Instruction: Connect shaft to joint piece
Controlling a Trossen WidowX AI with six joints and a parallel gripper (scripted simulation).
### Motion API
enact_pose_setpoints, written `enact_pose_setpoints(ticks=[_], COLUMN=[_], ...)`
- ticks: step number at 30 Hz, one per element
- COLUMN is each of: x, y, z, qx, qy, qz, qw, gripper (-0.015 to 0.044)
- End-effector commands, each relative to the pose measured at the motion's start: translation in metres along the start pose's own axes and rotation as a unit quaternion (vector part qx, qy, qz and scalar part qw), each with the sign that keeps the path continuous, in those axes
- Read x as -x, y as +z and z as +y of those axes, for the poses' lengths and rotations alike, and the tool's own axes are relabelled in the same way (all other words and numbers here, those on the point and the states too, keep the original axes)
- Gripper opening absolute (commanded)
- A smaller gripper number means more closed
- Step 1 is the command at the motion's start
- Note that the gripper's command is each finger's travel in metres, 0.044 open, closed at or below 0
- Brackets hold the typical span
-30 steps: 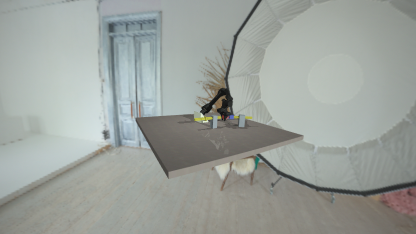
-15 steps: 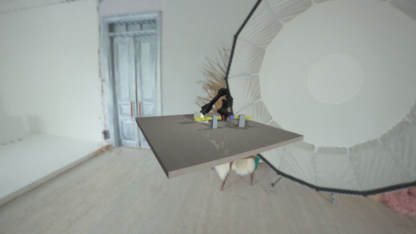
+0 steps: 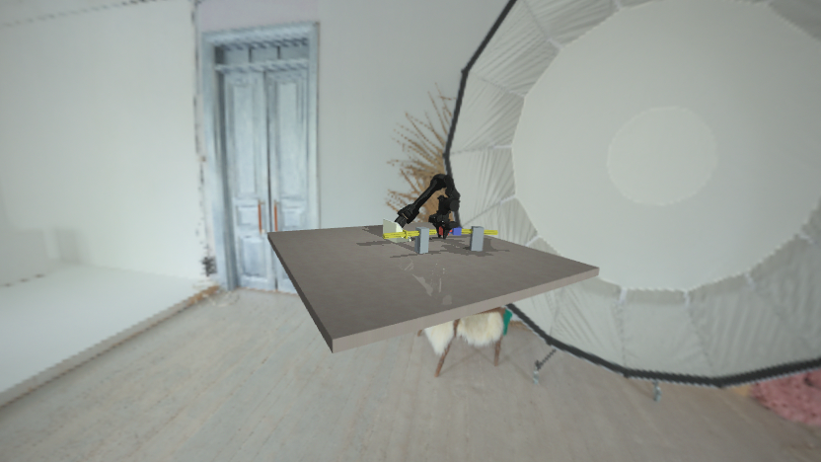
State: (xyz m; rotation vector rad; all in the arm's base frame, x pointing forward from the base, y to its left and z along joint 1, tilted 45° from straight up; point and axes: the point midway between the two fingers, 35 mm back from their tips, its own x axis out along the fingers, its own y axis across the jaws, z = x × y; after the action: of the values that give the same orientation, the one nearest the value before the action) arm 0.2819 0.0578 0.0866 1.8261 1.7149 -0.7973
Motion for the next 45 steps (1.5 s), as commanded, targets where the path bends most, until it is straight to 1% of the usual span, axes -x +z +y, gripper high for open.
enact_pose_setpoints(ticks=[1,3,4,6,17,31,33,37,45], x=[0.000,0.000,0.000,0.000,0.000,0.000,0.005,0.028,0.029], y=[0.000,0.000,0.000,0.000,0.000,0.000,0.000,-0.003,-0.003], z=[0.000,0.000,0.000,0.000,0.000,0.000,0.000,0.000,0.000], qx=[0.000,0.000,0.000,0.000,0.000,0.000,-0.001,-0.002,0.001], qy=[0.000,0.000,0.000,0.000,0.000,0.000,0.000,-0.001,-0.001], qz=[0.000,0.000,0.000,0.000,0.000,0.000,-0.011,-0.065,-0.068], qw=[1.000,1.000,1.000,1.000,1.000,1.000,1.000,0.998,0.998], gripper=[0.0079,0.0131,0.0147,0.0147,0.0436,0.0440,0.0440,0.0440,0.0440])
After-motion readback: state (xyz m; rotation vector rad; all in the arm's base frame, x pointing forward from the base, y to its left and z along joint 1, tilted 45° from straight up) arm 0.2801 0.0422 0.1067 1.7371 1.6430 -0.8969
